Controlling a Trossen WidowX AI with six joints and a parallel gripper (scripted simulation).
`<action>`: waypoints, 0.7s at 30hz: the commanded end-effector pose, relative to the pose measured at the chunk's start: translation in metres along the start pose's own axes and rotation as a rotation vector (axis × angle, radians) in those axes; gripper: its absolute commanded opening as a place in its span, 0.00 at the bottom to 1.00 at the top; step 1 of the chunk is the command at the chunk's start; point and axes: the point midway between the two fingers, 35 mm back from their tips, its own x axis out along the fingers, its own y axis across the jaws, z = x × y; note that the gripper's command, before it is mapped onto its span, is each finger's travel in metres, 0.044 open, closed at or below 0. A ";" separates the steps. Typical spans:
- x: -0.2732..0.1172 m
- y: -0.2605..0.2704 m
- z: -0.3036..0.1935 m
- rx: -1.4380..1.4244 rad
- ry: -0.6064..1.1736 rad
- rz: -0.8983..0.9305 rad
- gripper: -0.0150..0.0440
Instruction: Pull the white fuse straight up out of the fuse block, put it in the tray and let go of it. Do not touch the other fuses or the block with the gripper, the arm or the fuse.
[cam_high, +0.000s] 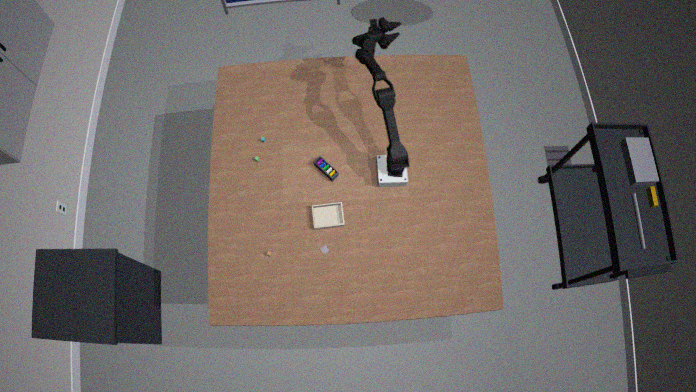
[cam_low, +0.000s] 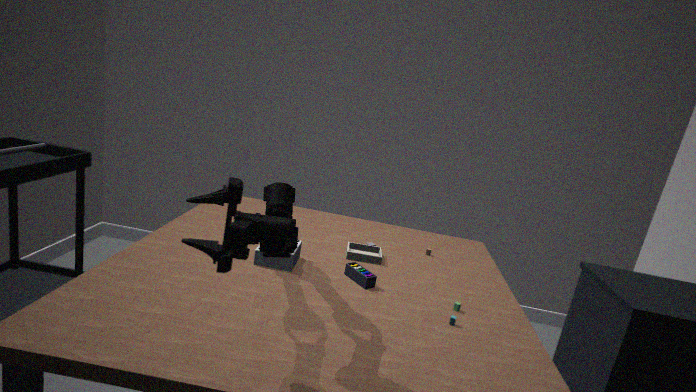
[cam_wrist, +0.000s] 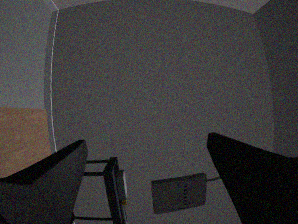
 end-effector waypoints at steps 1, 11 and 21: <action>-0.001 -0.001 0.001 -0.005 -0.007 -0.004 0.89; -0.124 -0.013 0.062 -0.123 -0.462 -0.077 0.44; -0.287 0.009 0.071 -0.229 -0.983 -0.009 0.38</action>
